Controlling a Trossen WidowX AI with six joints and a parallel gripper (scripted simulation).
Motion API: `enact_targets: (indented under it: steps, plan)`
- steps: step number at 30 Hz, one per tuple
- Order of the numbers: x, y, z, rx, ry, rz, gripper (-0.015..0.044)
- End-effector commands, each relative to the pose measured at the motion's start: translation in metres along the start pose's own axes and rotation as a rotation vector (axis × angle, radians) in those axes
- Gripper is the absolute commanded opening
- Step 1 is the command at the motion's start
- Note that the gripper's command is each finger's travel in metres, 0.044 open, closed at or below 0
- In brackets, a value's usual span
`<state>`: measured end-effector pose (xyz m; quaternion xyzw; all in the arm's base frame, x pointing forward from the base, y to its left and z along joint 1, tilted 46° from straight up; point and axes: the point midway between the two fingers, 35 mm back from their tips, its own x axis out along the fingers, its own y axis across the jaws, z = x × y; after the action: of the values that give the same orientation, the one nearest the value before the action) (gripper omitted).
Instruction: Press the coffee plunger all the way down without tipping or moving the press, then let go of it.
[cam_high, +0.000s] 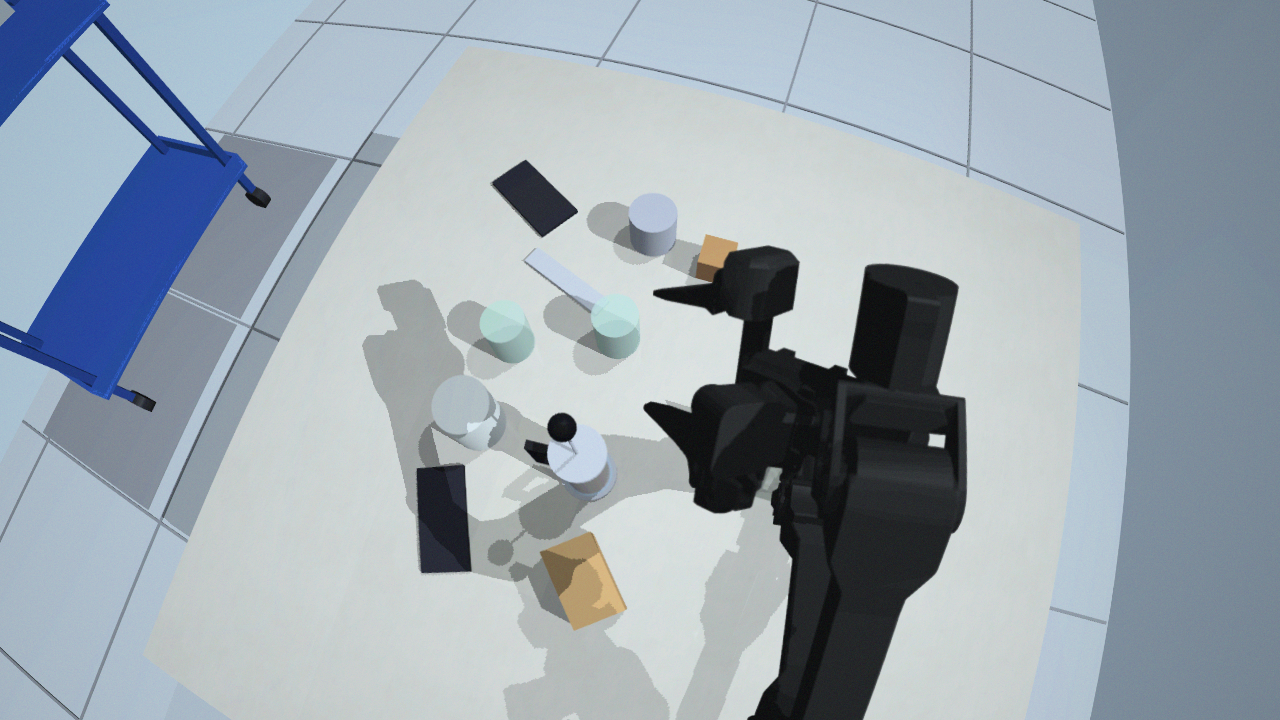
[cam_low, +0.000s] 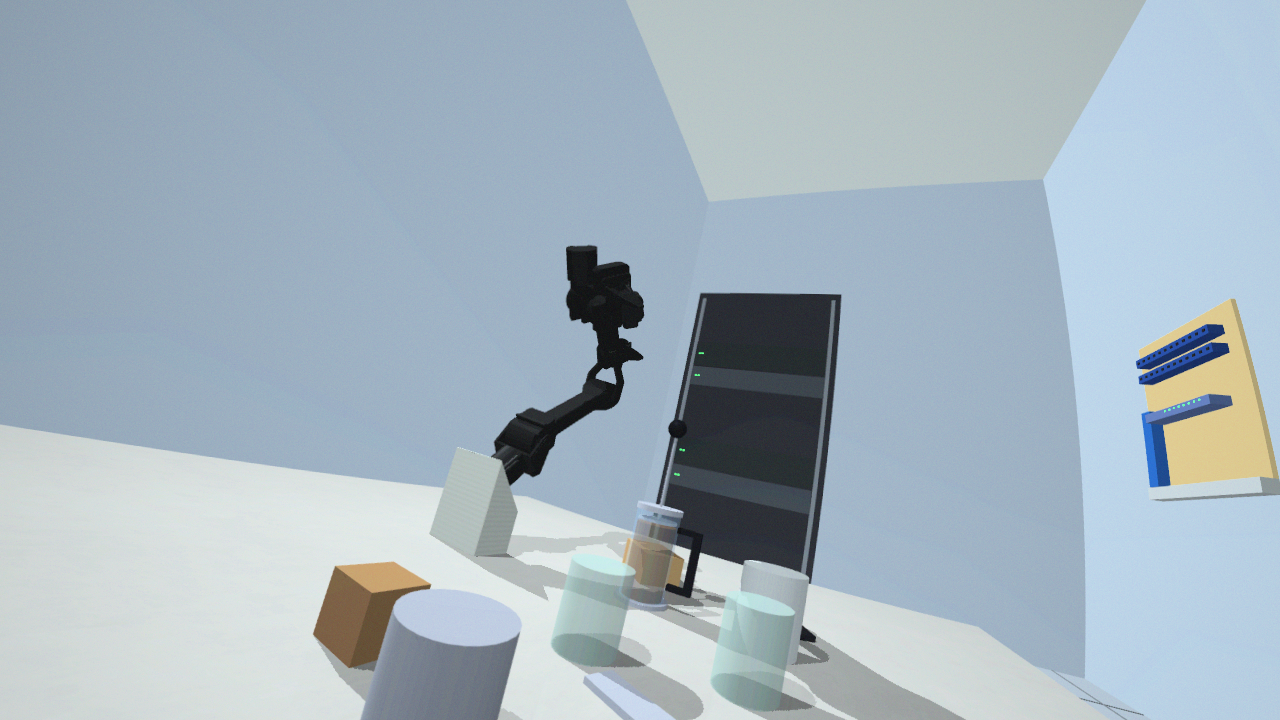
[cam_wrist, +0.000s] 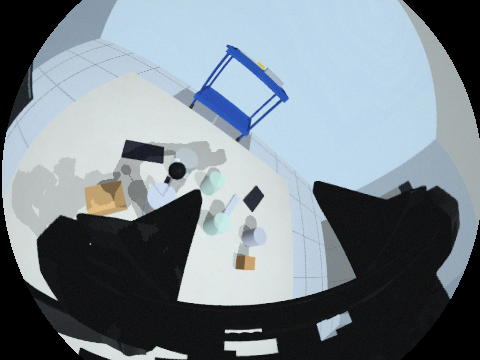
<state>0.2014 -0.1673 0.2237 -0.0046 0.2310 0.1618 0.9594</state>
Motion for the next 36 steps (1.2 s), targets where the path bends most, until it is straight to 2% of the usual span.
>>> enact_targets:
  steps: [1,4,14,36]
  plan:
    - [0.041,0.039,0.010,0.435,-0.086,0.289,0.0440]
    - [0.053,0.052,0.015,0.605,-0.091,0.388,0.0440]
    - [0.080,0.088,-0.023,0.584,-0.102,0.435,0.0440]
    - [0.103,0.093,-0.027,0.580,-0.078,0.425,0.0440]
